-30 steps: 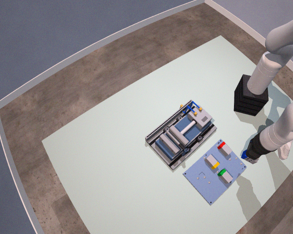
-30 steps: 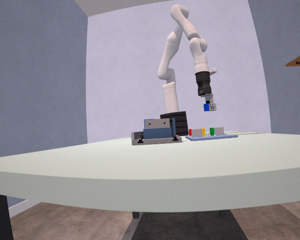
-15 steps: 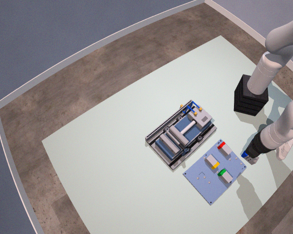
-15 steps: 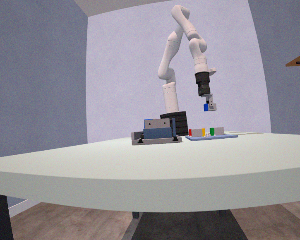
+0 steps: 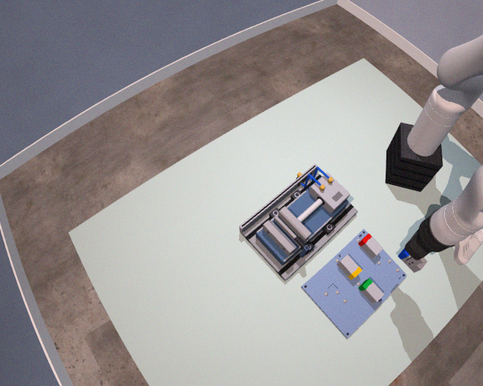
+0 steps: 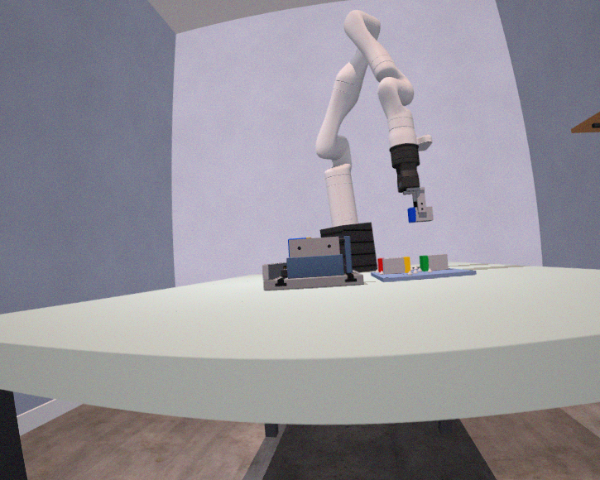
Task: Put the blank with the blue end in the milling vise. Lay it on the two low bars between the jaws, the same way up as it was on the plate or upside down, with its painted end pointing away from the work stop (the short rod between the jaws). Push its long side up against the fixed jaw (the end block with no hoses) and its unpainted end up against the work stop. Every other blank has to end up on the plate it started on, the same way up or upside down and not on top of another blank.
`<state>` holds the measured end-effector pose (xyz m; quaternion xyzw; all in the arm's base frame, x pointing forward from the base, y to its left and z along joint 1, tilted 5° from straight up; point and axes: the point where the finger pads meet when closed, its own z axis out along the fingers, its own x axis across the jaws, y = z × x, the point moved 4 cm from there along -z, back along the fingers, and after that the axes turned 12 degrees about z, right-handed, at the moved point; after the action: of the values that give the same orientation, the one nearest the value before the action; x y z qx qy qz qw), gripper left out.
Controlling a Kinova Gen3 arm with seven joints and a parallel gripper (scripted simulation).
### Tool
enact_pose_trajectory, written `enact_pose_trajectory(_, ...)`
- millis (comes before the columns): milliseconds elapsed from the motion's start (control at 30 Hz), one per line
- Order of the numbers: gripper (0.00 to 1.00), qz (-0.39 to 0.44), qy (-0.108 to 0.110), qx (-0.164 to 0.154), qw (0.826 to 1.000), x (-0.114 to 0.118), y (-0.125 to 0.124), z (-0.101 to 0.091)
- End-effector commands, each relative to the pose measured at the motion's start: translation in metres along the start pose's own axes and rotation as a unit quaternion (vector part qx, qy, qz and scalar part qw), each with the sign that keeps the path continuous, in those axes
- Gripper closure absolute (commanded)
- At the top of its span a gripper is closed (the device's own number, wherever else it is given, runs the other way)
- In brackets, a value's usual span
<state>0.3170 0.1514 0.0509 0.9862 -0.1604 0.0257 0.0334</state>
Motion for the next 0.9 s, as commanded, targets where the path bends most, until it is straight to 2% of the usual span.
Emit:
enact_pose_trajectory(0,1.0,0.001,0.001,0.0,1.0,-0.001,-0.001,-0.001)
enact_pose_trajectory(533,1.0,0.001,0.001,0.0,1.0,0.033,0.037,0.001)
enact_pose_trajectory(633,1.0,-0.007,0.001,0.0,1.0,0.031,0.035,0.001)
enact_pose_trajectory(867,1.0,-0.003,0.001,0.0,1.0,0.046,0.052,0.001)
